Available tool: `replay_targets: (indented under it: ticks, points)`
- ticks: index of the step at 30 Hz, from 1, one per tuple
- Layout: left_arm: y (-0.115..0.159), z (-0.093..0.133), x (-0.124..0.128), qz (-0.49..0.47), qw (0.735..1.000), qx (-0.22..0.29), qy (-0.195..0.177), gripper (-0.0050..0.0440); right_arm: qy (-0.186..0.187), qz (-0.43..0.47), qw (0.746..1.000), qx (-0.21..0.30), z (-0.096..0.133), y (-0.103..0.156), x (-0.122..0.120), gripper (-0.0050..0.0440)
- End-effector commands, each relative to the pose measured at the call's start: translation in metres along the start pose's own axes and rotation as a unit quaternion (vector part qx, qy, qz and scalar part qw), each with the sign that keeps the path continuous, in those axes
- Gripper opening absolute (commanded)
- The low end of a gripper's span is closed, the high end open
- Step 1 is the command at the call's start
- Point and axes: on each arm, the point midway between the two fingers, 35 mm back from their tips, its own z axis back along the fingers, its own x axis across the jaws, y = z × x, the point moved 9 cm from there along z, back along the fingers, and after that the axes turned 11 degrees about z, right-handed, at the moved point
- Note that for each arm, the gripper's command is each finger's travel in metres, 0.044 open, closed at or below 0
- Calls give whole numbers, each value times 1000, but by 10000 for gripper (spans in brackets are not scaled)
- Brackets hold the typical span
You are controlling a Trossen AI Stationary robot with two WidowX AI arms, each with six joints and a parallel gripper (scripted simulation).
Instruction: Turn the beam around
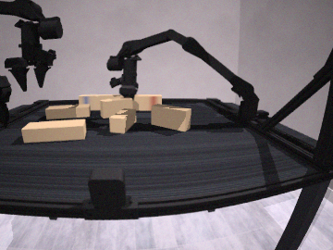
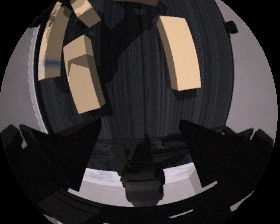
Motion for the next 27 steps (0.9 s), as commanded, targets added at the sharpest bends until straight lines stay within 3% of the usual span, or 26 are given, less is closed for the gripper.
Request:
replay_targets:
  ticks: [1, 6, 19, 27]
  points:
    - [0, 0, 0, -2, 1000, 1, 0, 440, -4, -1, 1000, 3, -6, 0, 0, 440]
    - [0, 0, 0, -2, 1000, 1, 0, 440, -4, -1, 1000, 3, -1, 0, 0, 440]
    - [0, 0, 0, -2, 1000, 1, 0, 440, 2, -1, 1000, -6, 35, 1, 1, 440]
    - [0, 0, 0, -2, 1000, 1, 0, 440, 2, -1, 1000, -6, 36, 1, 1, 440]
